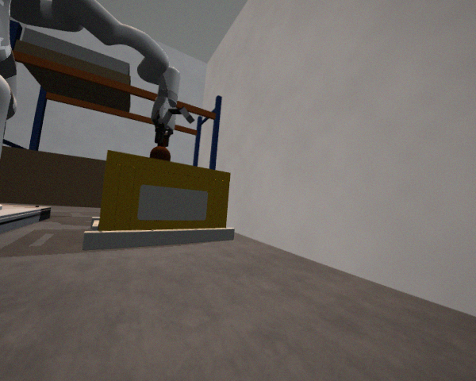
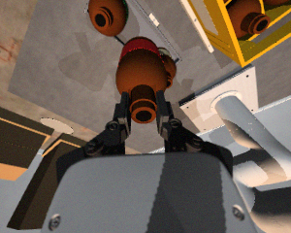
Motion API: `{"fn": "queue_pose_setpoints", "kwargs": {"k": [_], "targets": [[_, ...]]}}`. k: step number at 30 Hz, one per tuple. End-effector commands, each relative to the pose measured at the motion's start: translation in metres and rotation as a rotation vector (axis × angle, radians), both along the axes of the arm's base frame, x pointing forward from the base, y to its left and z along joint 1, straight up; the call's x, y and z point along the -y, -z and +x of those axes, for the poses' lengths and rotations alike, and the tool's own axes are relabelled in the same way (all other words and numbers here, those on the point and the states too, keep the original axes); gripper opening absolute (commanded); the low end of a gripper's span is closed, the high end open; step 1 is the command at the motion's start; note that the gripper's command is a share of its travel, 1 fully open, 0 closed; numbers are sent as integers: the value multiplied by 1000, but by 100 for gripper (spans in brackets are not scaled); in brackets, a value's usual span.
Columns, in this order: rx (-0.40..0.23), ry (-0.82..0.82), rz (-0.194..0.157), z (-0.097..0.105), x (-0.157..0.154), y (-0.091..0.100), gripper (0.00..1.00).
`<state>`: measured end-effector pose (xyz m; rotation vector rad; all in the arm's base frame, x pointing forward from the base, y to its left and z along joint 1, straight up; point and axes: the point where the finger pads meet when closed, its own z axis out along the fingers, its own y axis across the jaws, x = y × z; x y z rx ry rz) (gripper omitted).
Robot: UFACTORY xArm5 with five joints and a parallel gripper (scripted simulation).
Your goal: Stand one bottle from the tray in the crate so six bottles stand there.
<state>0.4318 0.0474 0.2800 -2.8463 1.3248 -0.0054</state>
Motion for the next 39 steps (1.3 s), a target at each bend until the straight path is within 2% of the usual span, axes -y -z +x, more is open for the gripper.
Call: {"fn": "queue_pose_setpoints", "kwargs": {"k": [1, 26, 39], "targets": [[4, 0, 0, 1, 0, -3, 0], [4, 0, 0, 1, 0, -5, 0], [4, 0, 0, 1, 0, -19, 0]]}}
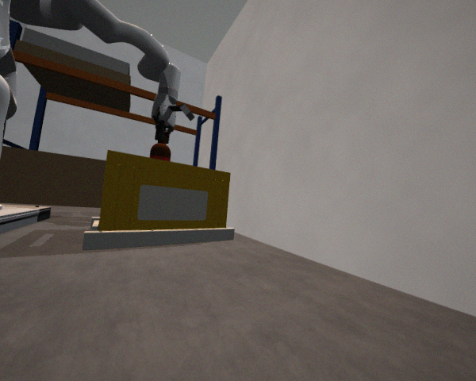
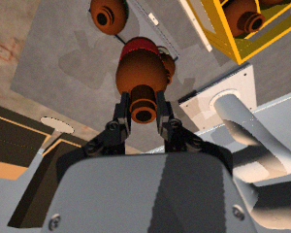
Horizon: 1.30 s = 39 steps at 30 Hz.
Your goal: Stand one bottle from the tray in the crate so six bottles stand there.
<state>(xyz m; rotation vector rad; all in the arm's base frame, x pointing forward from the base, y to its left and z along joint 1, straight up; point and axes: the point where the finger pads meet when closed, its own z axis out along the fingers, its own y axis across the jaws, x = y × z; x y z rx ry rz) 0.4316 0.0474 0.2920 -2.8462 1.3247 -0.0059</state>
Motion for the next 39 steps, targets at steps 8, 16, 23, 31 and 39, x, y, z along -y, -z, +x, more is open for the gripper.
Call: {"fn": "queue_pose_setpoints", "kwargs": {"k": [8, 16, 23, 31, 39], "targets": [[4, 0, 0, 1, 0, -12, 0], [4, 0, 0, 1, 0, -13, 0], [4, 0, 0, 1, 0, -13, 0], [4, 0, 0, 1, 0, -13, 0], [4, 0, 0, 1, 0, -13, 0]]}}
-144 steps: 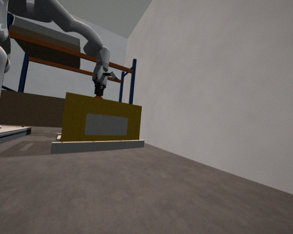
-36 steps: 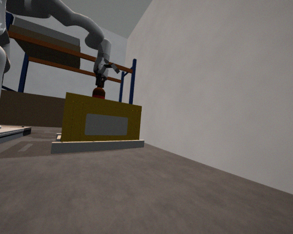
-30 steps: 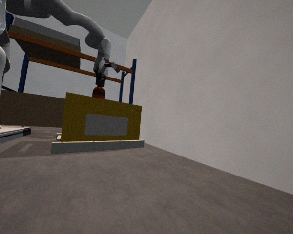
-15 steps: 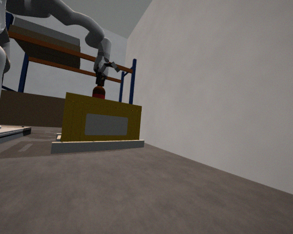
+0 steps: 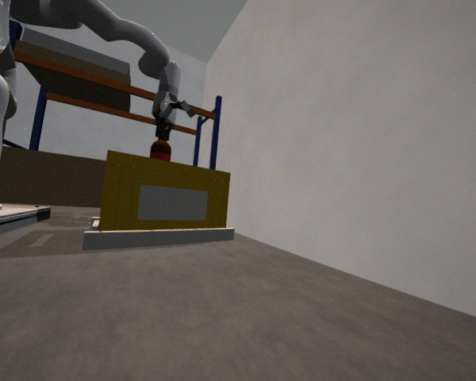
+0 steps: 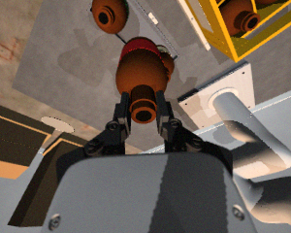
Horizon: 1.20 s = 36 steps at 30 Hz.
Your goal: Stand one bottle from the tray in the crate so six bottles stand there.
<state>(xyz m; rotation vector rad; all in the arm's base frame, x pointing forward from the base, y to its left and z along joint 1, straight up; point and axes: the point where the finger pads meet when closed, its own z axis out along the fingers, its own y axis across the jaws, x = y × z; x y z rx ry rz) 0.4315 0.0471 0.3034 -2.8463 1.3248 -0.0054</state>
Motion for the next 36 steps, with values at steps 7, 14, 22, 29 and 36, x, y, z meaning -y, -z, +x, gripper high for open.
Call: {"fn": "queue_pose_setpoints", "kwargs": {"k": [7, 14, 22, 29, 36], "targets": [[4, 0, 0, 1, 1, -2, 0], [4, 0, 0, 1, 3, -2, 0], [4, 0, 0, 2, 6, -2, 0], [4, 0, 0, 2, 11, -2, 0], [4, 0, 0, 3, 16, -2, 0]]}}
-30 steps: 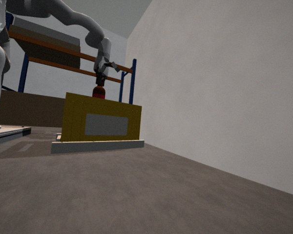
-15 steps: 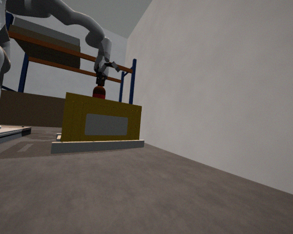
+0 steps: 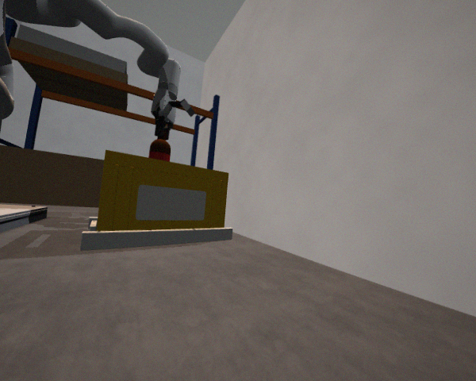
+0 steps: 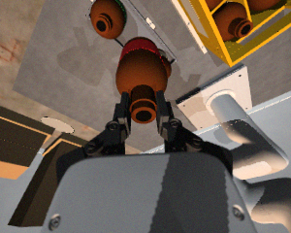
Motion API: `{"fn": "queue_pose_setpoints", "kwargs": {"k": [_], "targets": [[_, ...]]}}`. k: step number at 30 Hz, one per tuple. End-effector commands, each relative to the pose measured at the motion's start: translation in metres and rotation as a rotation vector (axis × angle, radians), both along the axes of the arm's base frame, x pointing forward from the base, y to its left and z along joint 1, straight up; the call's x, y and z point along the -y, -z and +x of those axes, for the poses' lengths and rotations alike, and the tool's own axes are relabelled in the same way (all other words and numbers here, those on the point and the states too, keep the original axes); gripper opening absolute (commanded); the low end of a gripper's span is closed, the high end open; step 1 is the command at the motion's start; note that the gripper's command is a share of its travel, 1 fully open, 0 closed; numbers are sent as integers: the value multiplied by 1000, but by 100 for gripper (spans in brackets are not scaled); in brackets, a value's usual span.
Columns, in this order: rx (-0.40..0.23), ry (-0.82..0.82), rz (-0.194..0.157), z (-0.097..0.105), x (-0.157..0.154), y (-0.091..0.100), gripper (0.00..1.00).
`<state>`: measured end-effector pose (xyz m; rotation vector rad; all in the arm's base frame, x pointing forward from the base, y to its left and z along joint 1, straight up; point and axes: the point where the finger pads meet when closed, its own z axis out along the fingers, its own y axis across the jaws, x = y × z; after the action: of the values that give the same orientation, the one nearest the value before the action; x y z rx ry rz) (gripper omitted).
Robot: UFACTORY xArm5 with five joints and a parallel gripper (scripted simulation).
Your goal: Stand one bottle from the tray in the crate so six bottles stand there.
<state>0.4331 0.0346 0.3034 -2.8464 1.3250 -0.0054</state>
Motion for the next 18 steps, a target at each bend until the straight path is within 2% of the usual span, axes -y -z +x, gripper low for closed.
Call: {"fn": "queue_pose_setpoints", "kwargs": {"k": [1, 18], "targets": [[4, 0, 0, 1, 4, -2, 0], [4, 0, 0, 4, 23, -2, 0]]}}
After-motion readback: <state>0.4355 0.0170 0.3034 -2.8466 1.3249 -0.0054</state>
